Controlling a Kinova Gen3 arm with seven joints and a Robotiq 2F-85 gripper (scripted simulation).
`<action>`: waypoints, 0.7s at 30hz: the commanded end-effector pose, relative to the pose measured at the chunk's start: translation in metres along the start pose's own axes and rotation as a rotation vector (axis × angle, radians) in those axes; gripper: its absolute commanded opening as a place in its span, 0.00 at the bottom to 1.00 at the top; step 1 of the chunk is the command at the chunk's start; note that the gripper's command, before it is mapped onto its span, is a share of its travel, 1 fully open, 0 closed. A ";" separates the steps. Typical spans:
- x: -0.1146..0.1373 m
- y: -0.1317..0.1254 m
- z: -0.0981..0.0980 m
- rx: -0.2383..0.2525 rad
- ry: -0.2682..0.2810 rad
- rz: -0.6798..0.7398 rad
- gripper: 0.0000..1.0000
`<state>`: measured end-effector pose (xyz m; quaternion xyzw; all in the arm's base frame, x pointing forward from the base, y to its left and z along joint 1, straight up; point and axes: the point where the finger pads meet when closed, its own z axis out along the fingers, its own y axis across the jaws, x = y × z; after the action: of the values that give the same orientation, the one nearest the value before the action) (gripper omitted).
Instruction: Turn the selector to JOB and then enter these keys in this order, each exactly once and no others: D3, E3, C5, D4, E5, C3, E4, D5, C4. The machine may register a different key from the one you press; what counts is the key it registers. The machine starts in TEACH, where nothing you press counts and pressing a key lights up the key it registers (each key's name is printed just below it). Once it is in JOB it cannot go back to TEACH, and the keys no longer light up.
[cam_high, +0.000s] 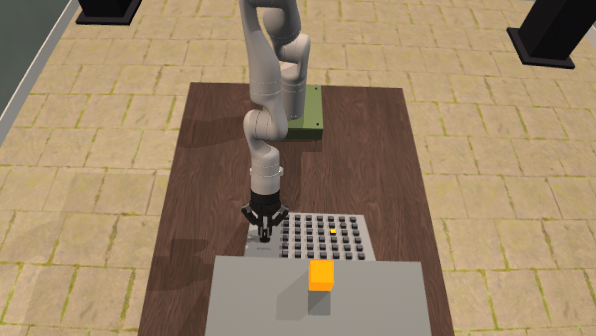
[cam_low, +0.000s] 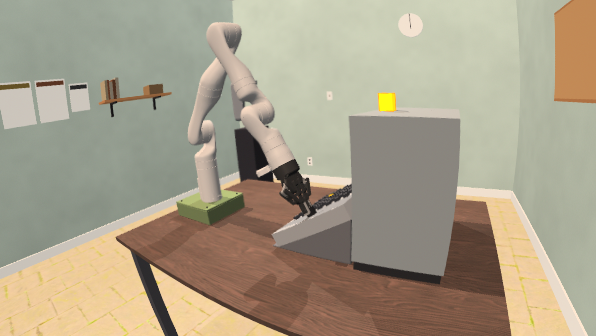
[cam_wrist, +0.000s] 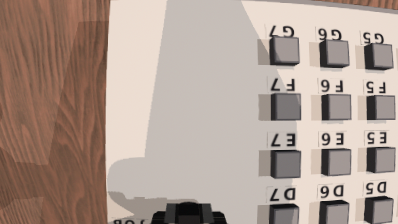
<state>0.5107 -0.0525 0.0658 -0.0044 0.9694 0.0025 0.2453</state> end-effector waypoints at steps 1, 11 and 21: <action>-0.004 -0.001 0.001 0.003 -0.009 0.030 0.10; -0.004 -0.001 0.001 0.002 -0.009 0.114 0.10; -0.004 -0.001 0.001 0.002 -0.009 0.220 0.10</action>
<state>0.5108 -0.0514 0.0659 0.0790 0.9663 0.0234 0.2439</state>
